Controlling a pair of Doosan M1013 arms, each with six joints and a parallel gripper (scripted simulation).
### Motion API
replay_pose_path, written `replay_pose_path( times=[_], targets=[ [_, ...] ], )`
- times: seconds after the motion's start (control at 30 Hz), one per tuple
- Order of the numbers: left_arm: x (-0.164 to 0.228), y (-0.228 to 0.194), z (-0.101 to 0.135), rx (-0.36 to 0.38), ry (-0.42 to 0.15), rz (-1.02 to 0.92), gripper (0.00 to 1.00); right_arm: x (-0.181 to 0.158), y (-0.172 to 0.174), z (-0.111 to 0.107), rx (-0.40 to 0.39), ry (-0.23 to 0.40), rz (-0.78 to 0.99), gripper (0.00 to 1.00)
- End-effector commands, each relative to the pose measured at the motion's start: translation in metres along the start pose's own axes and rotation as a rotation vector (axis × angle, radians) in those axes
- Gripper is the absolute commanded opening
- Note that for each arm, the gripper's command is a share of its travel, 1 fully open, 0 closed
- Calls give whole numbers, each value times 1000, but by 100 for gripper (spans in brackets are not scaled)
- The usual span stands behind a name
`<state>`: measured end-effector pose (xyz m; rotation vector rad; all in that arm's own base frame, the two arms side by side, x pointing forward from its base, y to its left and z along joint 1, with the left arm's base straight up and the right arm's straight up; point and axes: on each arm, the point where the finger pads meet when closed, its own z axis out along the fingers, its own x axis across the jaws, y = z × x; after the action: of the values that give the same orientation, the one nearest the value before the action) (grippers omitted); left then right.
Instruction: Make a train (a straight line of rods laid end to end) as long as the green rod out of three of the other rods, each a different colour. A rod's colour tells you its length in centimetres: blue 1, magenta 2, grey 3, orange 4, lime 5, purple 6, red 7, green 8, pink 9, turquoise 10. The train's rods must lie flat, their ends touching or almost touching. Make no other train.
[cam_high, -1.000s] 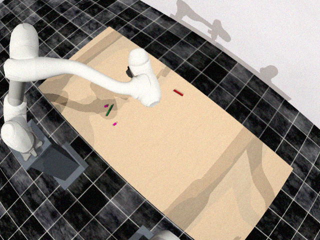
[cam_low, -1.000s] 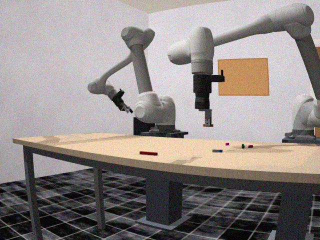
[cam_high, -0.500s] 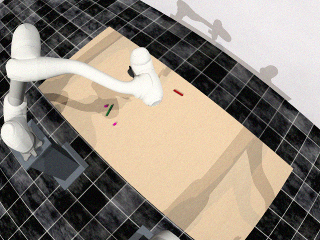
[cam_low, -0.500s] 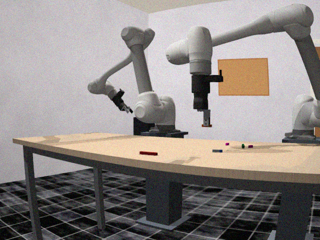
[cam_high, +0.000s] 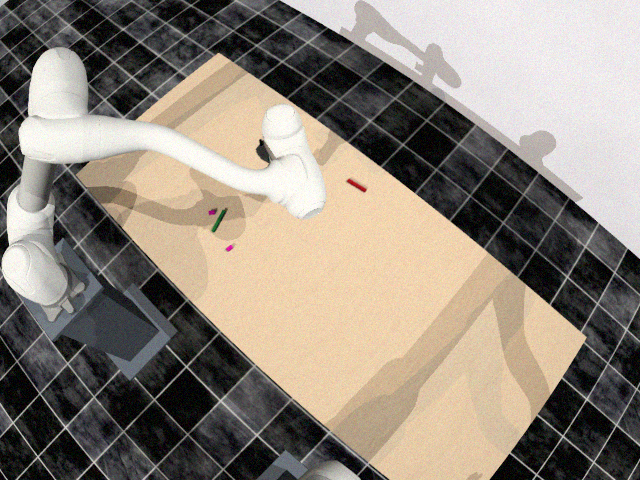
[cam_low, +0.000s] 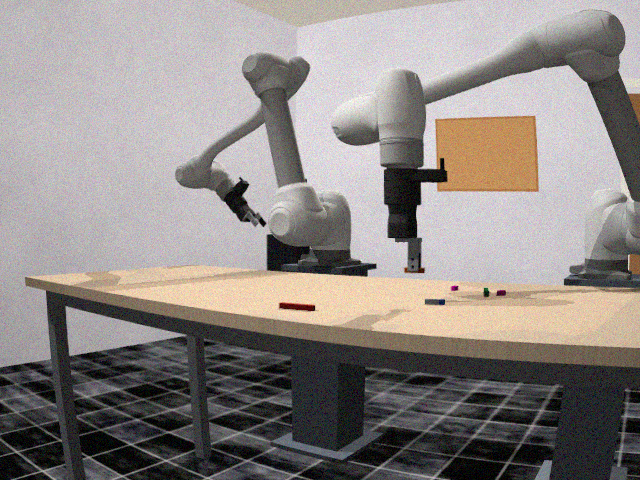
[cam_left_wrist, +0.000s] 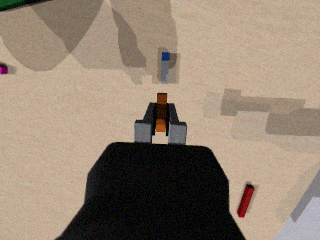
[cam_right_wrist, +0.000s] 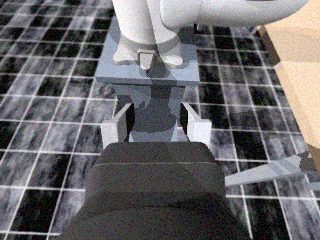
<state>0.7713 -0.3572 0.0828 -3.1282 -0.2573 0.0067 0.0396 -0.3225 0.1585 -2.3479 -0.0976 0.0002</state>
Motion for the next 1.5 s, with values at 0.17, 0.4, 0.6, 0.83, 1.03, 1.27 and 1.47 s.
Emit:
replay_pose_path(
  times=[0.17,0.4,0.6,0.83,1.03,1.27,1.47],
  targets=[
    [3,-1,36,-3,3,-7,24,2,0,0,-7,11,-1,100],
    [3,-1,51,-3,3,-7,24,2,0,0,-7,11,-1,100],
    [4,0,52,-5,5,-7,24,2,0,0,-7,11,-1,100],
    [4,0,50,-6,7,-7,24,2,0,0,-7,11,-1,100],
    [4,0,50,-6,7,-7,24,2,0,0,-7,11,-1,100],
    [4,0,50,-6,7,-7,24,2,0,0,-7,11,-1,100],
    [4,0,50,-6,7,-7,24,2,0,0,-7,11,-1,100]
  ],
)
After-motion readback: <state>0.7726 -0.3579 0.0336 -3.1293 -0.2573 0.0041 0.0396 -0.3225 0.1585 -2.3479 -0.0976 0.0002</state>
